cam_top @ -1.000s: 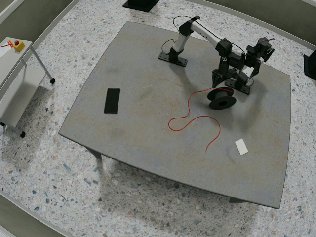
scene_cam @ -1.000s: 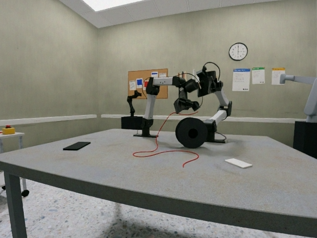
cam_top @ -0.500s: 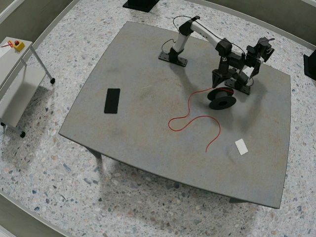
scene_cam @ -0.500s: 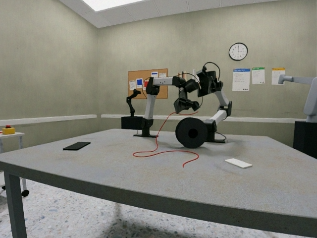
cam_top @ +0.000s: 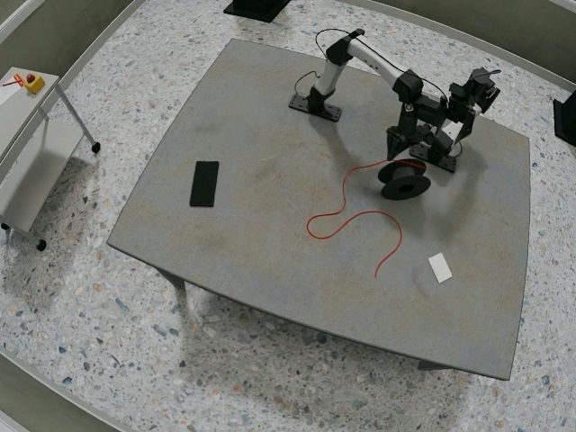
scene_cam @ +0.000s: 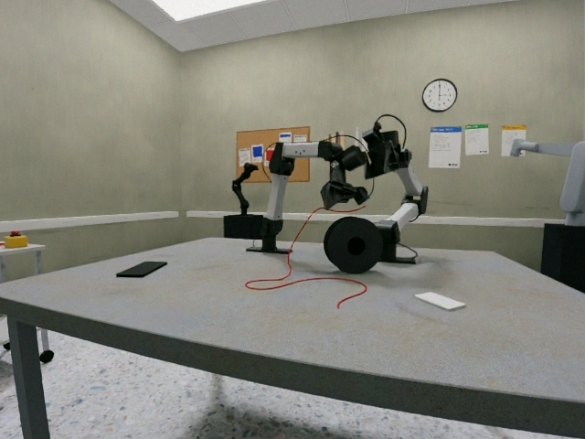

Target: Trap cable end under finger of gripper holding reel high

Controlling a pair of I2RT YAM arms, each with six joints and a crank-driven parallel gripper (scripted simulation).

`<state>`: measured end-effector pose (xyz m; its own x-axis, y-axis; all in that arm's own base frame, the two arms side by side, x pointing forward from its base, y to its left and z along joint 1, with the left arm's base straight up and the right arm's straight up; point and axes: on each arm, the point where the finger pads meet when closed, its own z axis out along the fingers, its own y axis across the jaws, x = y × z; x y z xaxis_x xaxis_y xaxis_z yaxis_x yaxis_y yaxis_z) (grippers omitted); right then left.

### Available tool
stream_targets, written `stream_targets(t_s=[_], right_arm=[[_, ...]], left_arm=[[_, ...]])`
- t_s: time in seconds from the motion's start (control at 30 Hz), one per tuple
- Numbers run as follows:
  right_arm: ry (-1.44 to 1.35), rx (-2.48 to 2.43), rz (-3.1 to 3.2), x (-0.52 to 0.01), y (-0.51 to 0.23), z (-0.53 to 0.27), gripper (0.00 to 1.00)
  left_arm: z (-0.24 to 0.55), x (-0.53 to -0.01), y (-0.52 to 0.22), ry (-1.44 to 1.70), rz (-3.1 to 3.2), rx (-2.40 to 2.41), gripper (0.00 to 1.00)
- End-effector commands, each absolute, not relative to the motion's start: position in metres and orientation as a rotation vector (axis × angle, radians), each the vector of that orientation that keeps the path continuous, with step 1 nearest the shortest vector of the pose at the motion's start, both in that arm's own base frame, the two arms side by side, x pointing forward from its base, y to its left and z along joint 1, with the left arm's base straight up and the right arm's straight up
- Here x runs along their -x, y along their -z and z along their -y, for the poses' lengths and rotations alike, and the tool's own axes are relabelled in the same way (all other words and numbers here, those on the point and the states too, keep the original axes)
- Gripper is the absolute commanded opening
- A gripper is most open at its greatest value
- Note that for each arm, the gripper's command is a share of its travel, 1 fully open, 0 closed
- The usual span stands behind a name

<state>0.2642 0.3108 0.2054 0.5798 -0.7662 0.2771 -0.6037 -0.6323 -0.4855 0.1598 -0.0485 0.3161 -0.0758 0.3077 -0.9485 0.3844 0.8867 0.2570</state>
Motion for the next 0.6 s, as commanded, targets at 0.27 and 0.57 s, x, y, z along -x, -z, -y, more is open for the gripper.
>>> stream_targets(t_s=[0.27, 0.57], right_arm=[[0.670, 2.448, -1.126, -0.265, -0.215, -0.309, 0.00], [0.670, 2.448, -1.126, -0.265, -0.215, -0.309, 0.00]], left_arm=[[0.047, -0.167, -0.317, 0.027, -1.693, -0.571, 0.75], [0.019, -0.173, -0.356, -0.124, -1.594, -0.452, 0.75]])
